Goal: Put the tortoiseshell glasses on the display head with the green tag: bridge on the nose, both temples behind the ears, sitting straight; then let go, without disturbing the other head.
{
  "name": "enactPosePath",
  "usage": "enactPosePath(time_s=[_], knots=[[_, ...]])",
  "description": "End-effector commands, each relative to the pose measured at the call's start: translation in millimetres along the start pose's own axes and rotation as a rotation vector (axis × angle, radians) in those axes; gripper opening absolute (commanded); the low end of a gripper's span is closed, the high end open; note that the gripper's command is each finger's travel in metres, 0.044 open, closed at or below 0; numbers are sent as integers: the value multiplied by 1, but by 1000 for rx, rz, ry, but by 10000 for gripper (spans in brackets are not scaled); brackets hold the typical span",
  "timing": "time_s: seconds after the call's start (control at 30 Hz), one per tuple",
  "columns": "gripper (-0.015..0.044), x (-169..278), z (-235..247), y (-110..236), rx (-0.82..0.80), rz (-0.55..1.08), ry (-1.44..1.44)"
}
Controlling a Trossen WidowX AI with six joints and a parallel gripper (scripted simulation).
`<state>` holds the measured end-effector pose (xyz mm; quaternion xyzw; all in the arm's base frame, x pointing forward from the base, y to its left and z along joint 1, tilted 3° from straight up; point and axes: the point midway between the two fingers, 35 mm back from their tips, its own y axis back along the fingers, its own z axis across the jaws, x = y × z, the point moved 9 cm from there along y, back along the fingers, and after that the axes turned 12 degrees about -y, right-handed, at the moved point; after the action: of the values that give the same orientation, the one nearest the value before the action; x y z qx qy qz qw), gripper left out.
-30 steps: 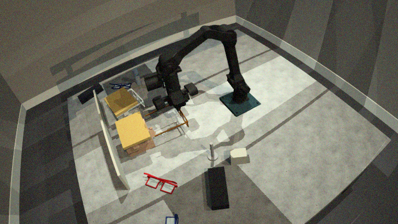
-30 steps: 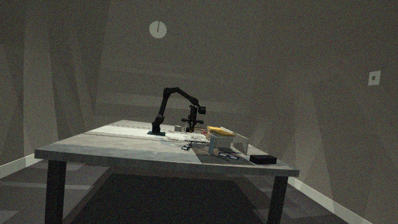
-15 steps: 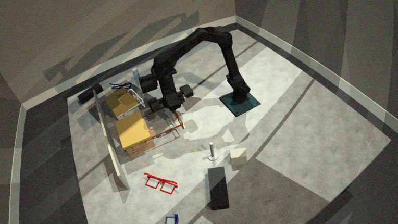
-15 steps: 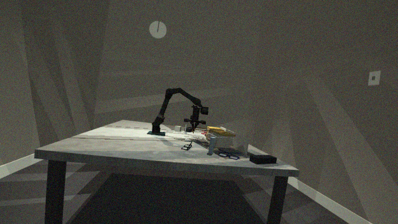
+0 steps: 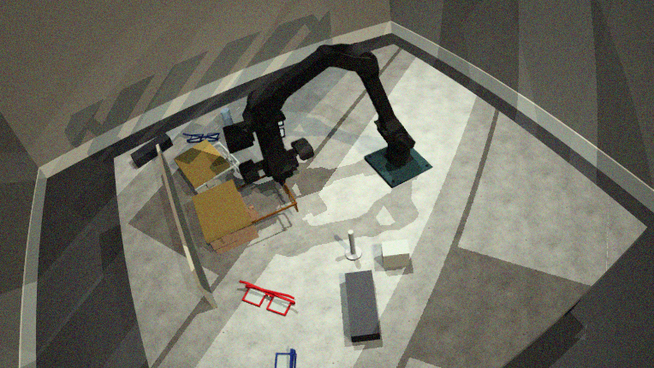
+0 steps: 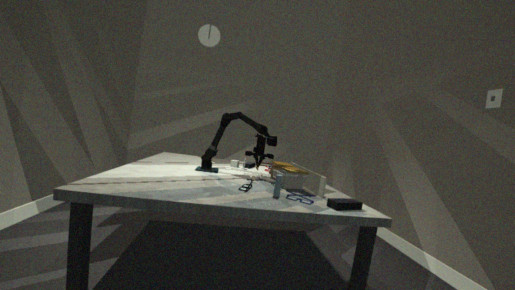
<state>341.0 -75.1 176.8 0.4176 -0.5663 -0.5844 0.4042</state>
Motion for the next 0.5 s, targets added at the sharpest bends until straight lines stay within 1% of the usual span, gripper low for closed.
enactPosePath(time_s=[0.0,0.47], knots=[[0,-1,-7,1,5,3,-4],[0,-5,-26,1,7,3,-4]])
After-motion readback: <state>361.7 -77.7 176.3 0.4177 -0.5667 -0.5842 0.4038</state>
